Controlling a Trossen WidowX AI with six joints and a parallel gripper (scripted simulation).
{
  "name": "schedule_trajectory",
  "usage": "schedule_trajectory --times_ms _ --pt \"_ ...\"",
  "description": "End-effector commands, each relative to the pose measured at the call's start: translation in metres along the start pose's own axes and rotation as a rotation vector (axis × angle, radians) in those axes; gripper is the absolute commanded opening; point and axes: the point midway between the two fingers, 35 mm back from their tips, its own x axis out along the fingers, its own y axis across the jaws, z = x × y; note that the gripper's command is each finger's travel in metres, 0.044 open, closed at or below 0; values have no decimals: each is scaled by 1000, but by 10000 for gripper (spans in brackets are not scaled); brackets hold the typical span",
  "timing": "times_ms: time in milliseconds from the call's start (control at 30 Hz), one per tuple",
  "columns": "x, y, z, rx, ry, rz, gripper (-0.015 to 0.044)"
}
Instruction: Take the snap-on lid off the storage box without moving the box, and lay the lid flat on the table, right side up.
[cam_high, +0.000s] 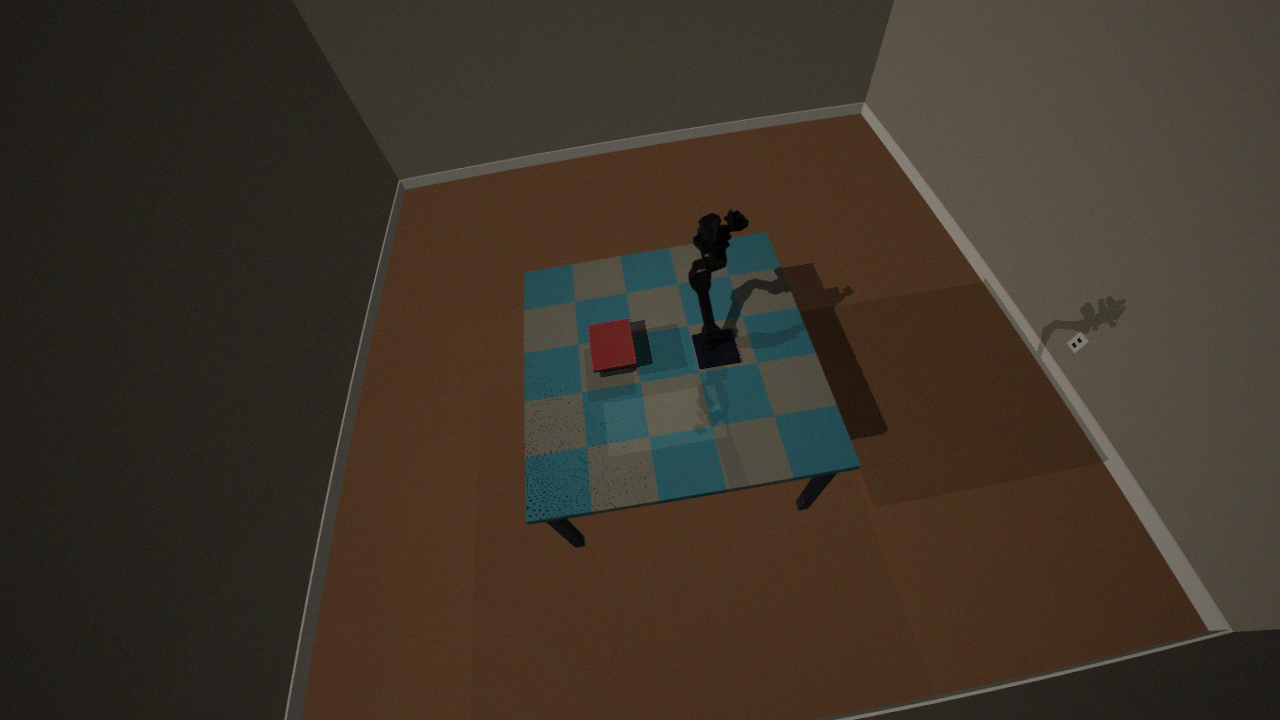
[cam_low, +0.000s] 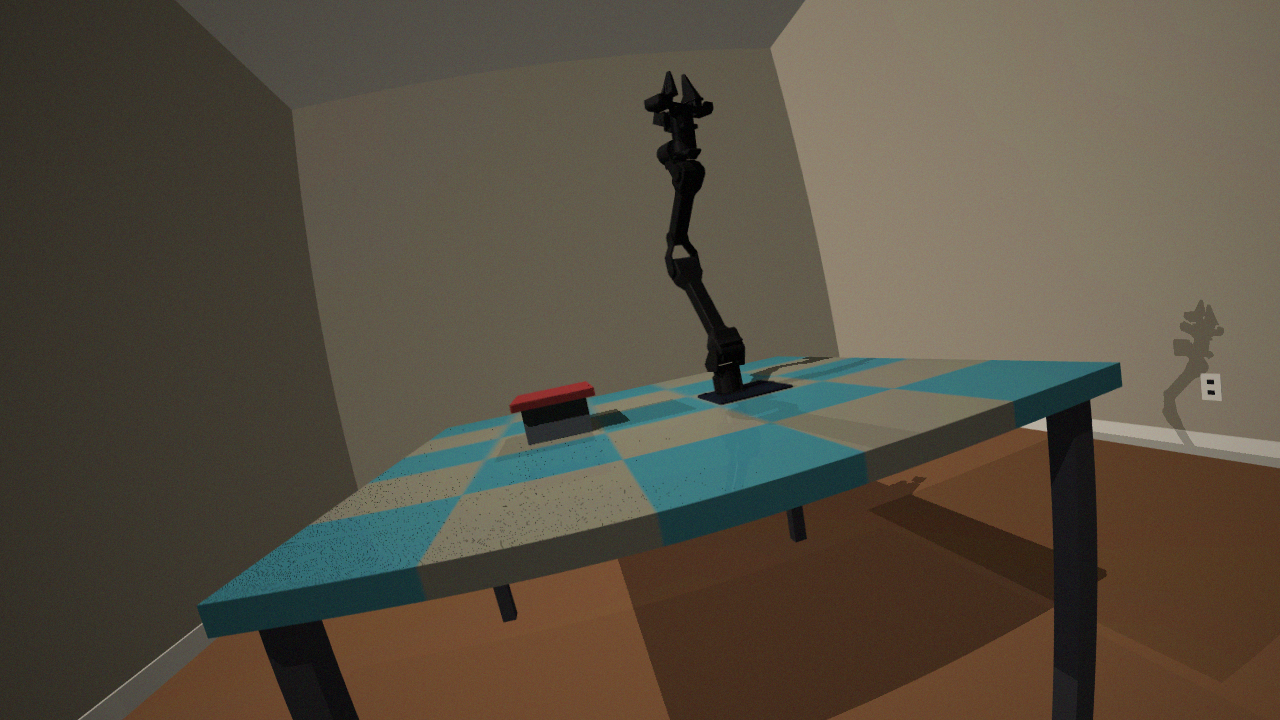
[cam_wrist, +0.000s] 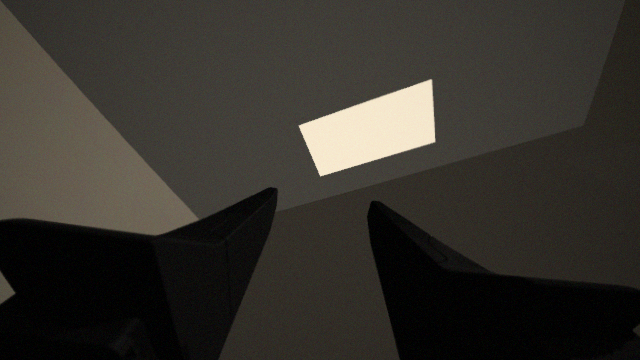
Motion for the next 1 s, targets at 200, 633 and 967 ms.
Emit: schedule_trajectory --times_ms 200,633,967 --pt "-24 -54 -69 -128 242 -151 235" --pt "-111 -182 -107 -231 495 -591 235" --pt "-212 -270 -73 -260 509 -1035 235"
